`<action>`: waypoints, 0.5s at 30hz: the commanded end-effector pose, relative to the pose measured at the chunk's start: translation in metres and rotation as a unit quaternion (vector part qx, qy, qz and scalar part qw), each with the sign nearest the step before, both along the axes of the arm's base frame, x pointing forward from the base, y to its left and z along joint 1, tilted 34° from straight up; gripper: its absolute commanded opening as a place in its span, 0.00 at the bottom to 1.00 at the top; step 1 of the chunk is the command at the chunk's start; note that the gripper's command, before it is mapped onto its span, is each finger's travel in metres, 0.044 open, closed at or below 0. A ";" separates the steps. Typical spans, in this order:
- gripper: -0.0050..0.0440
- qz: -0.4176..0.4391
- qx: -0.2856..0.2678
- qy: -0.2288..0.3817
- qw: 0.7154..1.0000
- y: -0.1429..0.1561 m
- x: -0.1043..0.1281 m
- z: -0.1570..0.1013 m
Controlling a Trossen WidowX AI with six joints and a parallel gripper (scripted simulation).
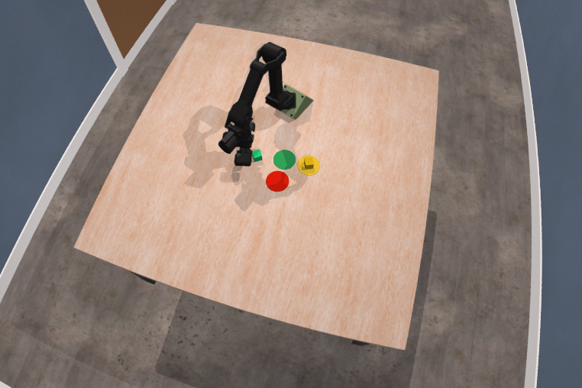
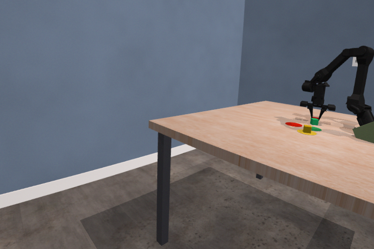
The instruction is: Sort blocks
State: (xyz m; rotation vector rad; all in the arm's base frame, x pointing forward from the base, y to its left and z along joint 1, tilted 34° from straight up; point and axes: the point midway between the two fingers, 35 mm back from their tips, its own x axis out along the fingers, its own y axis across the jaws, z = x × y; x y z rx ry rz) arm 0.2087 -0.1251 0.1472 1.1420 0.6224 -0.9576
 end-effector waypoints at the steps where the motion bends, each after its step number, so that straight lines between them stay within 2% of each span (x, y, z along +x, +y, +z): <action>1: 0.34 0.000 -0.003 -0.005 1.000 -0.001 0.001 0.003; 6: 0.32 0.001 -0.004 -0.007 1.000 -0.001 0.000 0.008; 15: 0.32 0.000 -0.006 -0.010 1.000 0.007 -0.009 0.035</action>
